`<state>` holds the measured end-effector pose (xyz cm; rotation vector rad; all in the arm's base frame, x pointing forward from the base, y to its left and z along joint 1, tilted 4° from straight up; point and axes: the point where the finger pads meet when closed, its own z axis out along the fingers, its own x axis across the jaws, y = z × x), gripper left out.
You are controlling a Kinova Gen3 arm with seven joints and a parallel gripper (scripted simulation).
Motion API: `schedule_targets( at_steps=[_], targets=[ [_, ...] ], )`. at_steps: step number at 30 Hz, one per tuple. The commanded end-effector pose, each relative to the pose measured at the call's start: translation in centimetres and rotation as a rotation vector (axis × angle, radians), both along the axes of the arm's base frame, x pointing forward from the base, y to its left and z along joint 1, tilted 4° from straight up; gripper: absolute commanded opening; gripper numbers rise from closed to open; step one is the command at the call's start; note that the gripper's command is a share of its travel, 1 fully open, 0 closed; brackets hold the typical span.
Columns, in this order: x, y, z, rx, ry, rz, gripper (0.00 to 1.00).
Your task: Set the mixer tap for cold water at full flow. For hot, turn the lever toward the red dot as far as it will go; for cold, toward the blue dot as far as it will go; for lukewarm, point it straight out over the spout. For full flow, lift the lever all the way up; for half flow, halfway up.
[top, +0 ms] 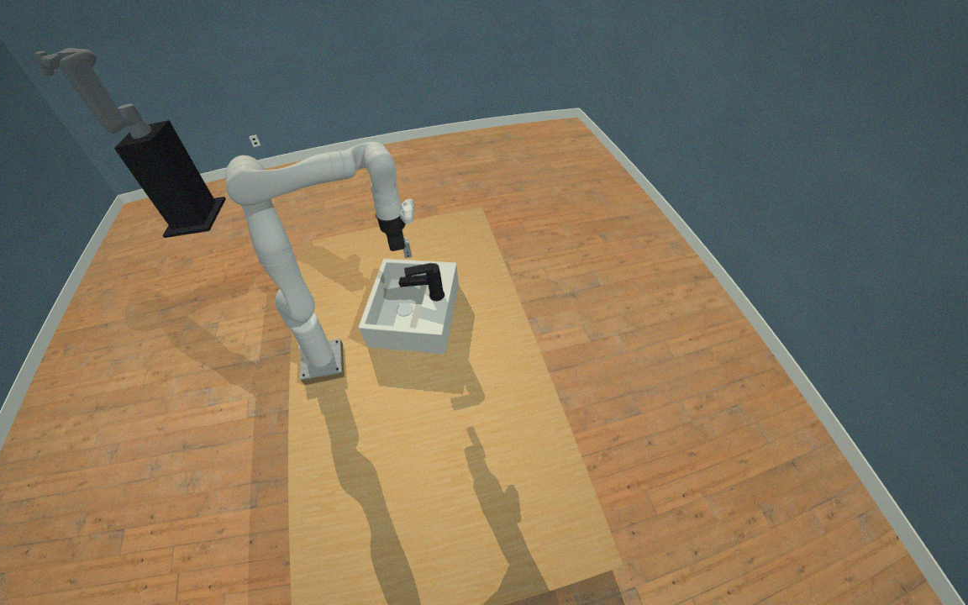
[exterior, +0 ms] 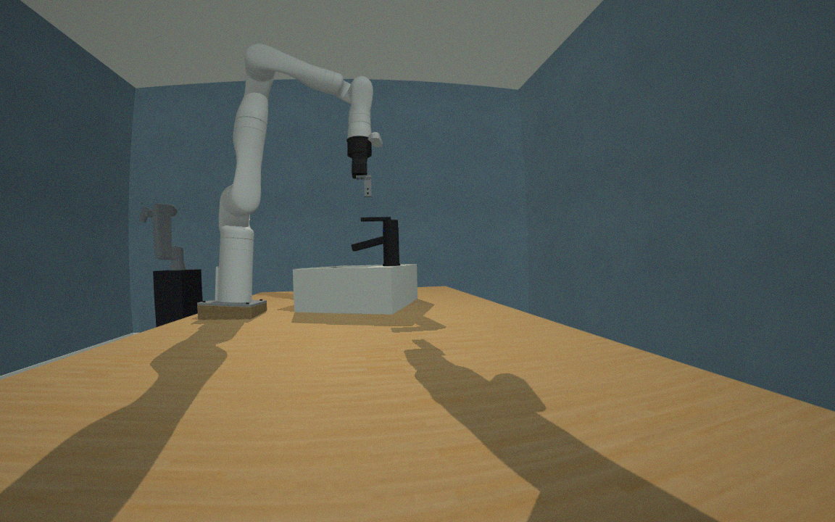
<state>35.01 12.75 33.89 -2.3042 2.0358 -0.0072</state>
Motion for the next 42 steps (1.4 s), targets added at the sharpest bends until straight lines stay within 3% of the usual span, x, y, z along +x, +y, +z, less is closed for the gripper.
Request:
schedule_targets(
  at_steps=[1,4,5,42],
  targets=[
    [0.02,0.01,0.05,0.001,-0.001,0.0,0.0],
    [0.02,0.01,0.05,0.001,-0.001,0.0,0.0],
    [0.02,0.01,0.05,0.001,-0.001,0.0,1.0],
    [0.02,0.01,0.05,0.001,-0.001,0.0,1.0]
  ],
)
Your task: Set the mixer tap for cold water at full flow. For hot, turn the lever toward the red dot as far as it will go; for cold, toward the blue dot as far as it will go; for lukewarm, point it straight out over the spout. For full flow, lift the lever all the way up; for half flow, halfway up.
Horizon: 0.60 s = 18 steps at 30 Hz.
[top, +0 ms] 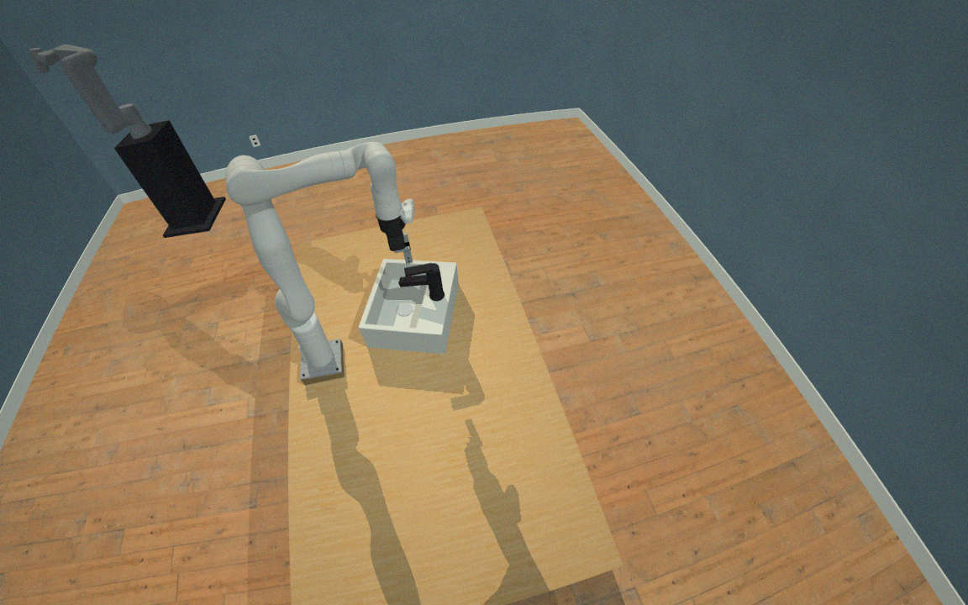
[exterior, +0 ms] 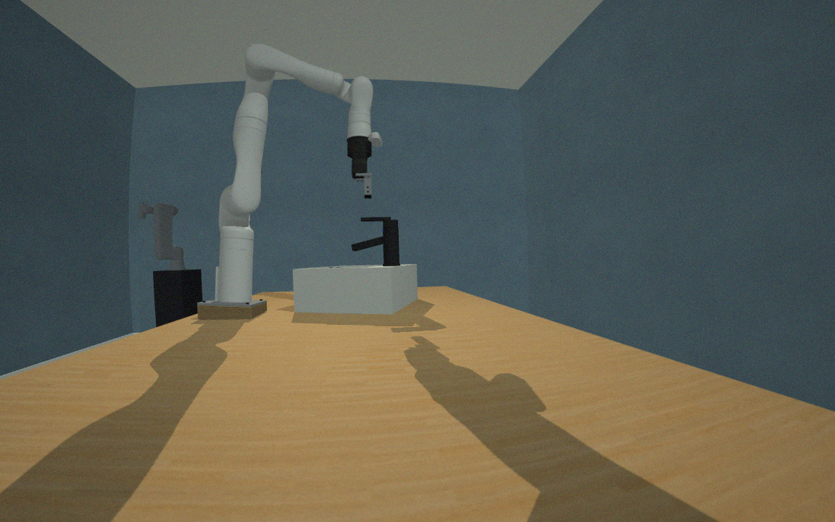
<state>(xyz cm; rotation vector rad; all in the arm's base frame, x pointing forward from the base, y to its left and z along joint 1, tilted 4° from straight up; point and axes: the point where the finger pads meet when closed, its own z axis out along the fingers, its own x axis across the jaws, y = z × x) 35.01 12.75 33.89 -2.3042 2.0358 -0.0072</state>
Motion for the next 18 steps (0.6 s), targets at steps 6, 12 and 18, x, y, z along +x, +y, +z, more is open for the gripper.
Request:
schedule_targets(
  at_steps=[6,12,18],
  targets=[
    [0.02,0.01,-0.05,0.001,-0.002,0.0,1.0],
    [0.03,0.04,-0.4,0.001,-0.002,-0.001,1.0],
    [0.04,0.07,-0.83,0.001,-0.002,-0.001,1.0]
  ],
)
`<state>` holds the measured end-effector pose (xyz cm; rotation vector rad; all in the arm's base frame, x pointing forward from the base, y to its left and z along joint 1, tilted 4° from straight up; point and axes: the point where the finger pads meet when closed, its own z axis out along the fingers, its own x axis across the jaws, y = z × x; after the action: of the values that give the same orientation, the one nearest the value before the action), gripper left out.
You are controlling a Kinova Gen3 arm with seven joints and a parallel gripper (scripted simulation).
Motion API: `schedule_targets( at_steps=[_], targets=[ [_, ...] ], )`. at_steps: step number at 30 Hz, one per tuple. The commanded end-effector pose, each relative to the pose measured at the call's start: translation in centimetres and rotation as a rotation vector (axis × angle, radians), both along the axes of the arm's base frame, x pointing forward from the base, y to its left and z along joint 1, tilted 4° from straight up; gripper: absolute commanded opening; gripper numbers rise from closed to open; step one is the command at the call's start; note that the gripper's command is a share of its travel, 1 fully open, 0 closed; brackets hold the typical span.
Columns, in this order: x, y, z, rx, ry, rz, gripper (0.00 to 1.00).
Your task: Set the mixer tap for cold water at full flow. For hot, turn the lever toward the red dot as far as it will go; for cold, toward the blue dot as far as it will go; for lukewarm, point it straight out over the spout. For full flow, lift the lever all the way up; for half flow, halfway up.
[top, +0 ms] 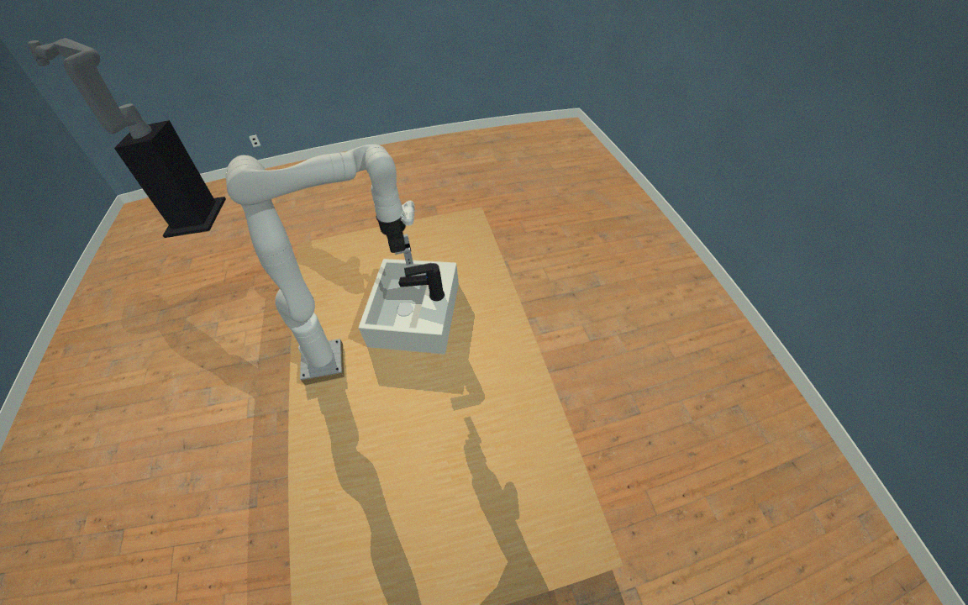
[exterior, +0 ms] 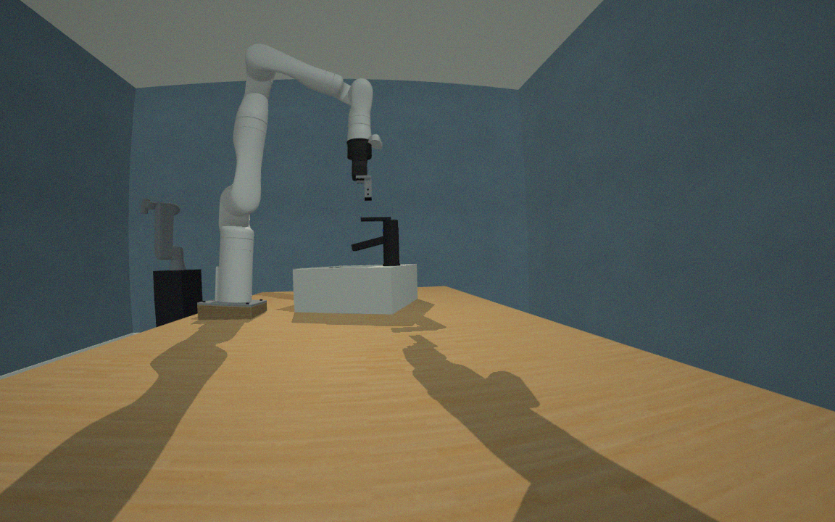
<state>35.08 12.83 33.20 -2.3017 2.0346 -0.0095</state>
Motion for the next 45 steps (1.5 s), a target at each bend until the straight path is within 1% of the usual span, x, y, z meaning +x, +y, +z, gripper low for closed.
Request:
schedule_targets(
  at_steps=[1,13,15,28,45],
  targets=[
    [0.0,0.0,-0.3,0.0,0.001,0.0,1.0],
    [0.0,0.1,-2.2,0.0,0.001,0.0,1.0],
    [0.0,0.1,-2.2,0.0,0.001,0.0,1.0],
    [0.1,0.3,-4.1,0.0,0.001,0.0,1.0],
    [0.1,0.3,-4.8,0.0,0.001,0.0,1.0]
  ],
)
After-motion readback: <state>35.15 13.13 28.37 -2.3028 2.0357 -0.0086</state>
